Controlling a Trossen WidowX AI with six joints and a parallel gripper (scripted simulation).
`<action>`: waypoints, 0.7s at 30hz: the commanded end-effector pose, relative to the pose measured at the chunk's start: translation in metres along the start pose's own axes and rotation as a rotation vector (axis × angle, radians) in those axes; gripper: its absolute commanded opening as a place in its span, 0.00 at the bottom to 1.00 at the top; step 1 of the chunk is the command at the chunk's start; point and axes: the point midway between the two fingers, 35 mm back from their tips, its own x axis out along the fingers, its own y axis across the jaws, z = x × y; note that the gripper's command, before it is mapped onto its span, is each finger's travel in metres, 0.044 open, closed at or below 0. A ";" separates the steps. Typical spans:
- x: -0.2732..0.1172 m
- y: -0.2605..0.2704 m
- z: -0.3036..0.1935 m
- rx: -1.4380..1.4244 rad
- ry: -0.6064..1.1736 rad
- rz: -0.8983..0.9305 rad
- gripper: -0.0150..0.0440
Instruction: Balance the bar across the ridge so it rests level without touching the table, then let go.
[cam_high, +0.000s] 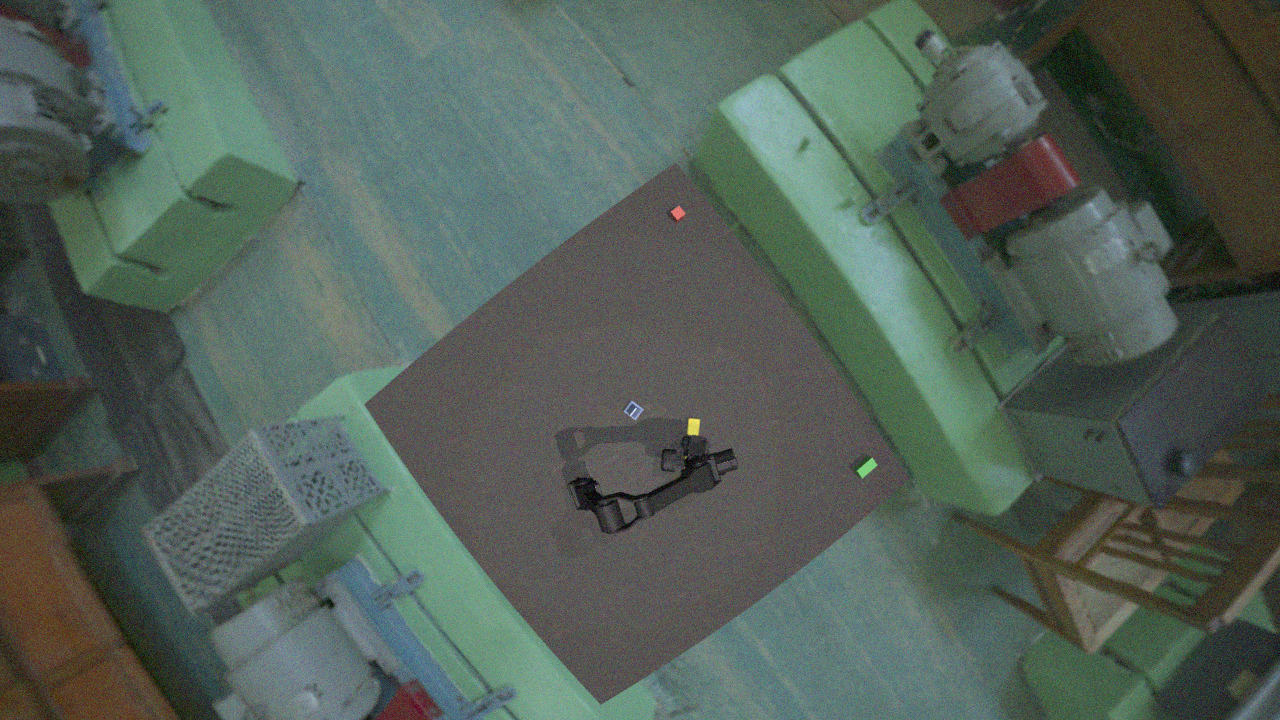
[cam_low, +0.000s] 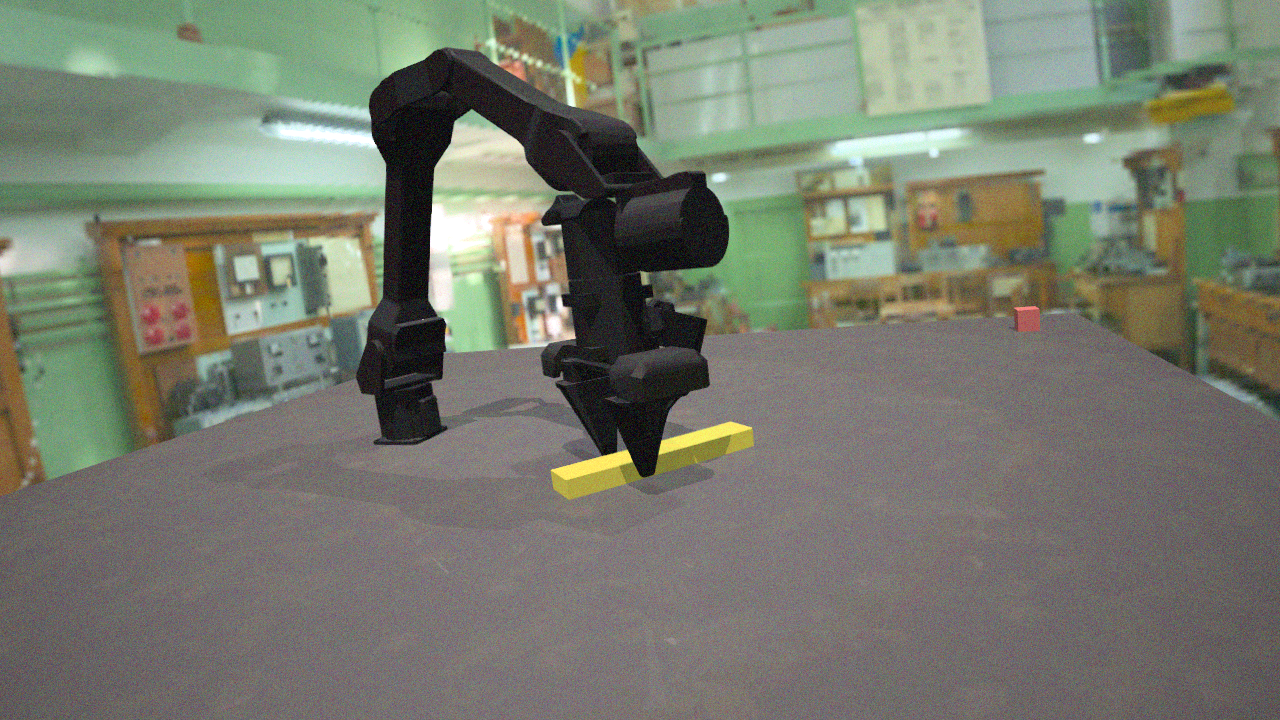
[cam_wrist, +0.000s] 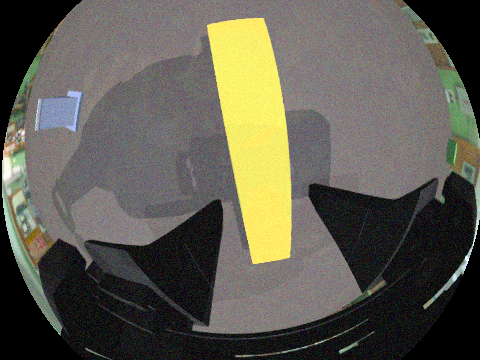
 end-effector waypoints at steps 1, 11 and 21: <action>0.002 0.001 0.000 -0.004 -0.001 0.005 0.79; 0.002 0.001 0.000 -0.004 -0.001 0.005 0.79; 0.002 0.001 0.000 0.000 0.001 0.003 0.44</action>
